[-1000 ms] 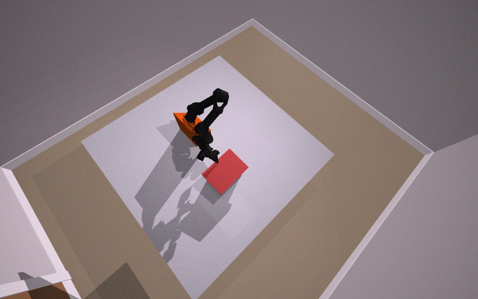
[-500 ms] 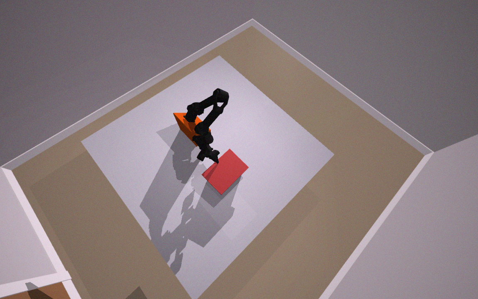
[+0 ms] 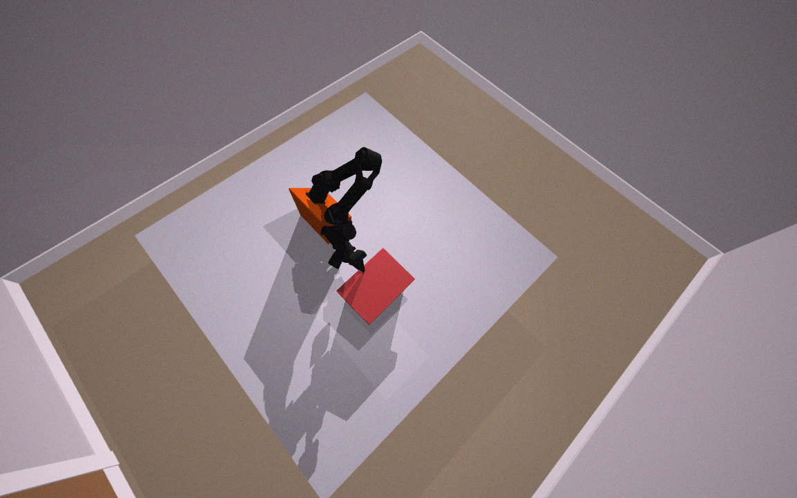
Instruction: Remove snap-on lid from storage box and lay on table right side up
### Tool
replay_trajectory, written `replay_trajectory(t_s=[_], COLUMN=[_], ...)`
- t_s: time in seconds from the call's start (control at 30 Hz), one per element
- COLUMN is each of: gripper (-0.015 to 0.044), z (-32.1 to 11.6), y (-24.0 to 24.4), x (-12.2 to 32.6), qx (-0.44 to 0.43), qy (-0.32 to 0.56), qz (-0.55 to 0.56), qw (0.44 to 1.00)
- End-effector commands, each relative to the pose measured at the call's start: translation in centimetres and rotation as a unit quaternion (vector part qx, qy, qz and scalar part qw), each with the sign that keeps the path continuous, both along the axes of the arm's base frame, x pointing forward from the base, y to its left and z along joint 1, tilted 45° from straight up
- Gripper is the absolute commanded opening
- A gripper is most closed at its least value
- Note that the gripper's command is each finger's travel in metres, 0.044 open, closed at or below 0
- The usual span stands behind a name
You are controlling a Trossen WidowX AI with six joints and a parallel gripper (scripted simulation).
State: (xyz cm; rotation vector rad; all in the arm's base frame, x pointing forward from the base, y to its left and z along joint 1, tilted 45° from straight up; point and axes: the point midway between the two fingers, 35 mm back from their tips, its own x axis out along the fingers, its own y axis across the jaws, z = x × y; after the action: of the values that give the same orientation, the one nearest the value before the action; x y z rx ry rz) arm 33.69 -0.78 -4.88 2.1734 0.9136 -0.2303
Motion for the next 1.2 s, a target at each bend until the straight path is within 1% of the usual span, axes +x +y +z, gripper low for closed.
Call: replay_trajectory(t_s=[0.0, 0.6, 1.17], gripper=[0.0, 0.0, 0.0], z=[0.0, 0.1, 1.6], y=[0.0, 0.0, -1.6], x=[0.1, 0.1, 0.5], qx=[0.001, 0.0, 0.0], qy=[0.0, 0.0, 0.0], qz=[0.0, 0.001, 0.001], qw=[1.0, 1.0, 1.0])
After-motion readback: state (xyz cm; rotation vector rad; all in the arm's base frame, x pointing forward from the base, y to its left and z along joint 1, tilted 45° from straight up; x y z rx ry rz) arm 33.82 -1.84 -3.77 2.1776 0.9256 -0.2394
